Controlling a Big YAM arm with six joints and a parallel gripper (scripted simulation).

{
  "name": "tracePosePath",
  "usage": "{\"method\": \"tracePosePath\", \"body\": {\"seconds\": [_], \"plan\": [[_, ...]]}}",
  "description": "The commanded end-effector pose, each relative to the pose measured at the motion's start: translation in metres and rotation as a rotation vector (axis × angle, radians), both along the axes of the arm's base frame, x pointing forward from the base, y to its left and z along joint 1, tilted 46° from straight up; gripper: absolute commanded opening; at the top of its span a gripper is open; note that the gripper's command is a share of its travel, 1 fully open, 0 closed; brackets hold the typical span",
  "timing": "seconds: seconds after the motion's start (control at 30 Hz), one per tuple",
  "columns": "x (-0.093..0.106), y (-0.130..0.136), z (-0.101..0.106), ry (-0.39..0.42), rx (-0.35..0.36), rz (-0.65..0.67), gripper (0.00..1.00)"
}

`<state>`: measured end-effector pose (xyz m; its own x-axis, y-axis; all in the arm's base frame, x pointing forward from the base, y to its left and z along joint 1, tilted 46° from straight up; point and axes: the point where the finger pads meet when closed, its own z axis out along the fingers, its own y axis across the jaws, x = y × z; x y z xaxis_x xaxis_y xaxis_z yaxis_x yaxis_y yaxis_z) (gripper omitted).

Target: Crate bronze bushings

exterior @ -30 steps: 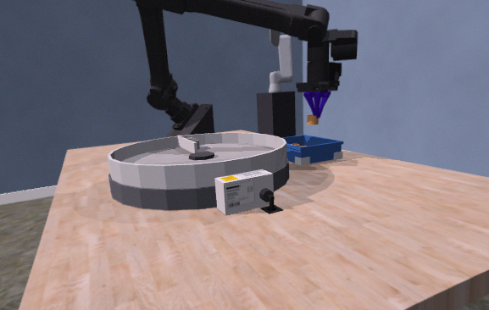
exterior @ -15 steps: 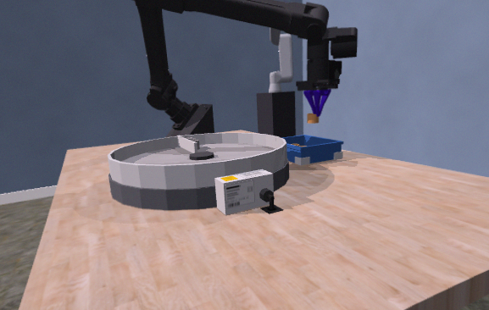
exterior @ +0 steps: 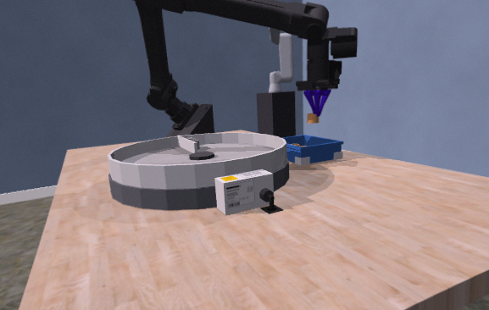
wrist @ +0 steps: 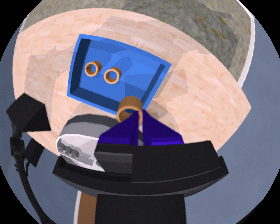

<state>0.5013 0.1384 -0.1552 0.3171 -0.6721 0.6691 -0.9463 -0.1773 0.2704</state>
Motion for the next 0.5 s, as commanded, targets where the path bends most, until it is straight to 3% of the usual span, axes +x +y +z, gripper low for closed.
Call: {"method": "tracePosePath", "body": {"seconds": [0.0, 0.37, 0.47], "plan": [[0.009, 0.036, 0.015, -0.045, 0.018, 0.040, 0.00], [0.008, 0.036, 0.014, -0.045, 0.018, 0.040, 0.00], [-0.002, 0.032, 0.009, -0.024, 0.007, 0.040, 0.00]]}}
